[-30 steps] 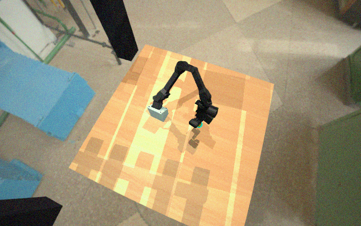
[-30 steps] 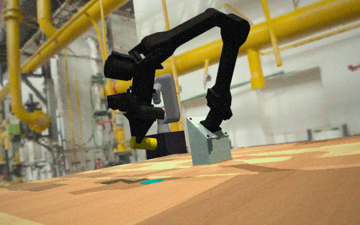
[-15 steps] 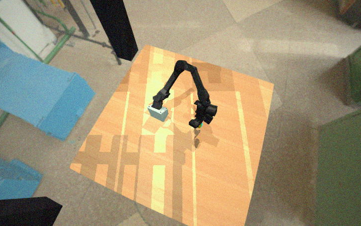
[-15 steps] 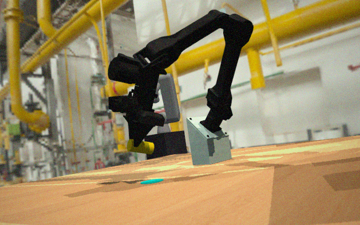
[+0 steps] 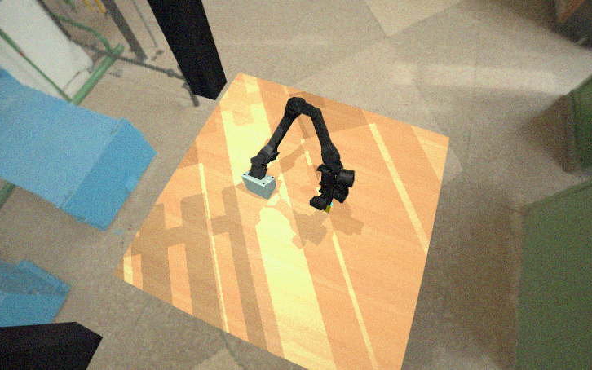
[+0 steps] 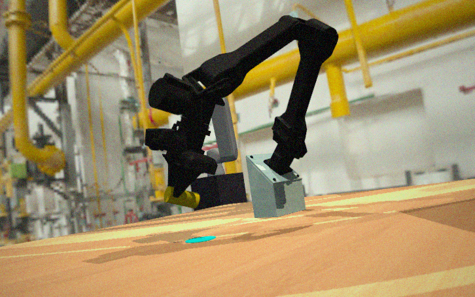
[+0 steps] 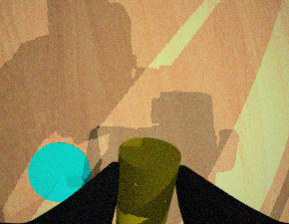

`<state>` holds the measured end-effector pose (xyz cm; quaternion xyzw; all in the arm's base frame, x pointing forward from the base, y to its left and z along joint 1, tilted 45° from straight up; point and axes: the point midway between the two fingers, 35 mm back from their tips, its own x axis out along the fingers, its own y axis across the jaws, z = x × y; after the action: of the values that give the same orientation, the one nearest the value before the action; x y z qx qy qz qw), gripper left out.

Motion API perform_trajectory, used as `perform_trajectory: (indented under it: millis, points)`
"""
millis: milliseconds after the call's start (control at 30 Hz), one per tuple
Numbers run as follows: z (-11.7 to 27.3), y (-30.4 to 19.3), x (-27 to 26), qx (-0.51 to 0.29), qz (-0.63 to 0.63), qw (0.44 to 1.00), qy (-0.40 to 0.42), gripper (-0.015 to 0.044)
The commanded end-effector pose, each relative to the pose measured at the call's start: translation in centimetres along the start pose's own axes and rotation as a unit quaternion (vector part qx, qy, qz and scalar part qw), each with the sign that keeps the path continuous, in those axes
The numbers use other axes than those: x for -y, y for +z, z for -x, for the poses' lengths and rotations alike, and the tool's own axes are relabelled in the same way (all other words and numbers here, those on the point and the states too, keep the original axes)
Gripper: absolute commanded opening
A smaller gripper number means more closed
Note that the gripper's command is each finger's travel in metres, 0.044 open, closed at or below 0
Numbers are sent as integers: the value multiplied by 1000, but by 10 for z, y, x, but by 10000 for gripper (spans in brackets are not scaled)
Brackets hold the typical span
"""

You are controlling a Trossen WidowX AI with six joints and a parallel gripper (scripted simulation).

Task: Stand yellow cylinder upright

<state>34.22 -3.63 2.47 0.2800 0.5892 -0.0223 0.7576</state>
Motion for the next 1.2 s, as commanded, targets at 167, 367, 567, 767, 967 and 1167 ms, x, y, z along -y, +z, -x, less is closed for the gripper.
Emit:
perform_trajectory:
  millis: [167, 367, 567, 767, 967, 1167]
  points:
    - [-2, 0, 0, 27, 0, 1000, -13, 105]
    - [-4, 1, 0, 44, 0, 999, -20, 105]
    - [-6, 1, 0, 62, 0, 998, -27, 105]
    - [-7, 2, -1, 80, -1, 996, -32, 105]
    - [-8, 2, -1, 98, -2, 994, -37, 105]
    - [-9, 3, -2, 117, -3, 992, -41, 105]
